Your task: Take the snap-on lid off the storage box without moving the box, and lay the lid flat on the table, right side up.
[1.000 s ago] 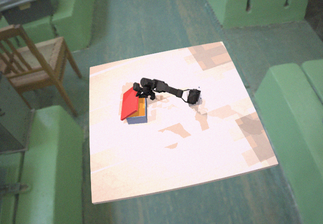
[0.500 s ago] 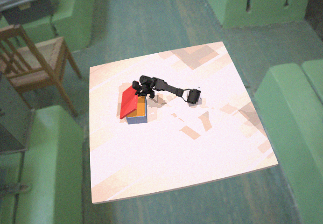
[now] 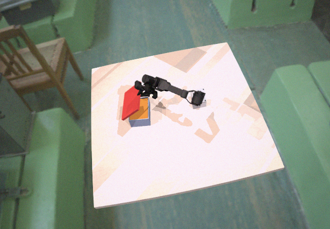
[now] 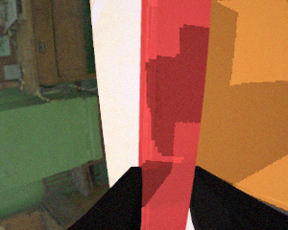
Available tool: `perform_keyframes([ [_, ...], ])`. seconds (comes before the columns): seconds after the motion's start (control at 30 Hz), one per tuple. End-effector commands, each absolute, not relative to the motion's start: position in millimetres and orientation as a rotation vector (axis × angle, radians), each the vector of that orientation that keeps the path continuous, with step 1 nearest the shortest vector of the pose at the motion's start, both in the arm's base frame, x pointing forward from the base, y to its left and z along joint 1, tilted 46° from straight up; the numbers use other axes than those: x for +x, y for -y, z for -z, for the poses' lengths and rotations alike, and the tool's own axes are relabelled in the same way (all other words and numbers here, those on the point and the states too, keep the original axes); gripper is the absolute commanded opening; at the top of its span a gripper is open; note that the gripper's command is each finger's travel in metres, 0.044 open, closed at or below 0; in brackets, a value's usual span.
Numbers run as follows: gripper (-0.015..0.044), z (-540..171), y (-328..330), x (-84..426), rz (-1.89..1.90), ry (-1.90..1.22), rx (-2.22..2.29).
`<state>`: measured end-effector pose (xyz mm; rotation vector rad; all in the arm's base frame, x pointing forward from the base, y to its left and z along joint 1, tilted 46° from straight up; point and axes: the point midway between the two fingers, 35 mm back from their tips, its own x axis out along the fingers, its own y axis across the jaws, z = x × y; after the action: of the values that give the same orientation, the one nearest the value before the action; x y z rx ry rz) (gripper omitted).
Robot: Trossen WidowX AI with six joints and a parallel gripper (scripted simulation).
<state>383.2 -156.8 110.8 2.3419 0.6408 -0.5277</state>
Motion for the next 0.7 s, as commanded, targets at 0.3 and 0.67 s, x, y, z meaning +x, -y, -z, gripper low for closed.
perform_keyframes([
  [0.3, 0.0, -99, 168, 377, 0.516, -0.629, 2.335],
  [0.67, 0.0, -84, 182, 370, 0.516, -0.628, 2.334],
])
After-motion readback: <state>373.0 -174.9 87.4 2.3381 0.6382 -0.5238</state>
